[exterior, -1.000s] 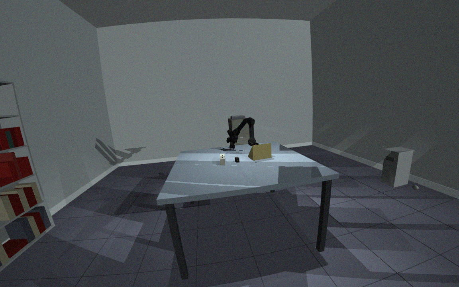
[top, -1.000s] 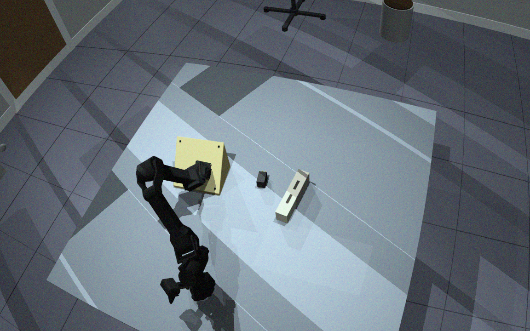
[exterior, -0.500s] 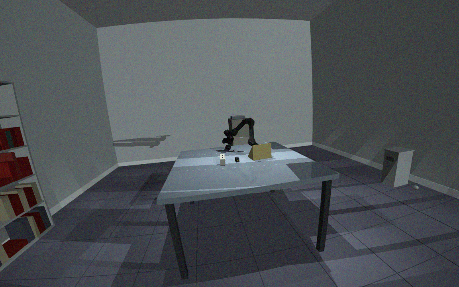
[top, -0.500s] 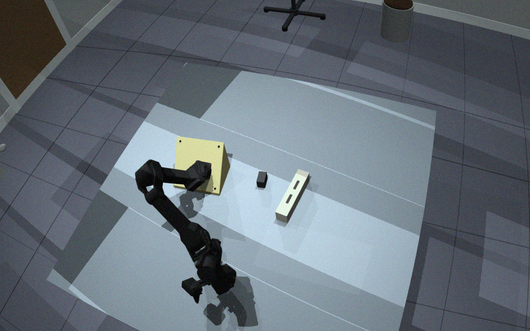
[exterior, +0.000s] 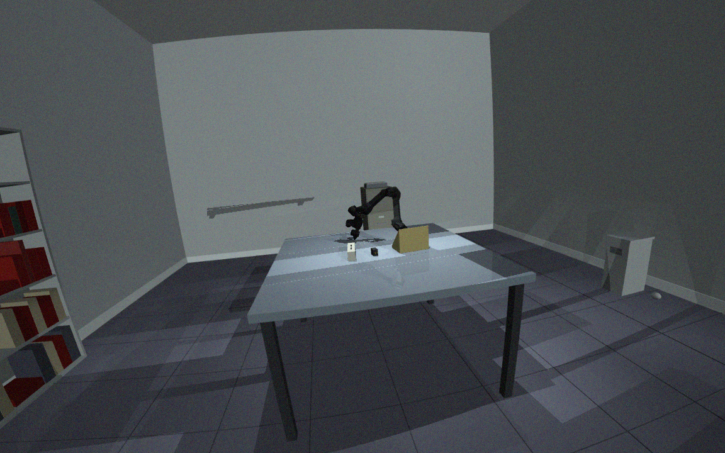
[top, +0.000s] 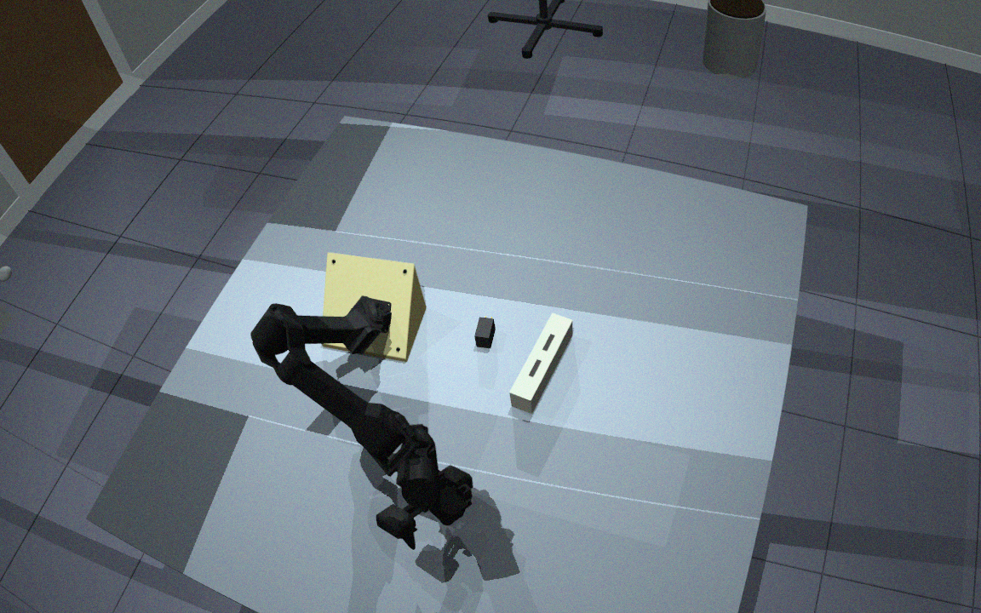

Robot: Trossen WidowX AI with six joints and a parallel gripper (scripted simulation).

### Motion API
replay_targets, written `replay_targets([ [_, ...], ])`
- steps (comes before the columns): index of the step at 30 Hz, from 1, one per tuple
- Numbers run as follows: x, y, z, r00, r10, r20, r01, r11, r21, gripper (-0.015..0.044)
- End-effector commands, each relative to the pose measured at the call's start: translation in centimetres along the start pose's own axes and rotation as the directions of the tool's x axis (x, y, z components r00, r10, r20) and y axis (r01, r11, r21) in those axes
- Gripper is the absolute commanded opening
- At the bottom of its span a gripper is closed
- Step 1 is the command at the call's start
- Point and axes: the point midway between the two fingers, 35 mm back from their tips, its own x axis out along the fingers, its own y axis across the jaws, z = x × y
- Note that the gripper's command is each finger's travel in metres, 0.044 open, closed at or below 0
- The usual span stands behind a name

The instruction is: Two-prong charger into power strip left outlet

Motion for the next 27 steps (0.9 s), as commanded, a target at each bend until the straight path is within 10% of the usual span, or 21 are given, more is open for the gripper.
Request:
replay_targets([
  [1,-0.5,1.7,0.7,0.999,0.045,0.022,-0.044,0.999,-0.014,0.044],
  [27,-7.0,14.2,4.5,0.923,0.36,0.135,-0.329,0.921,-0.207,0.044],
])
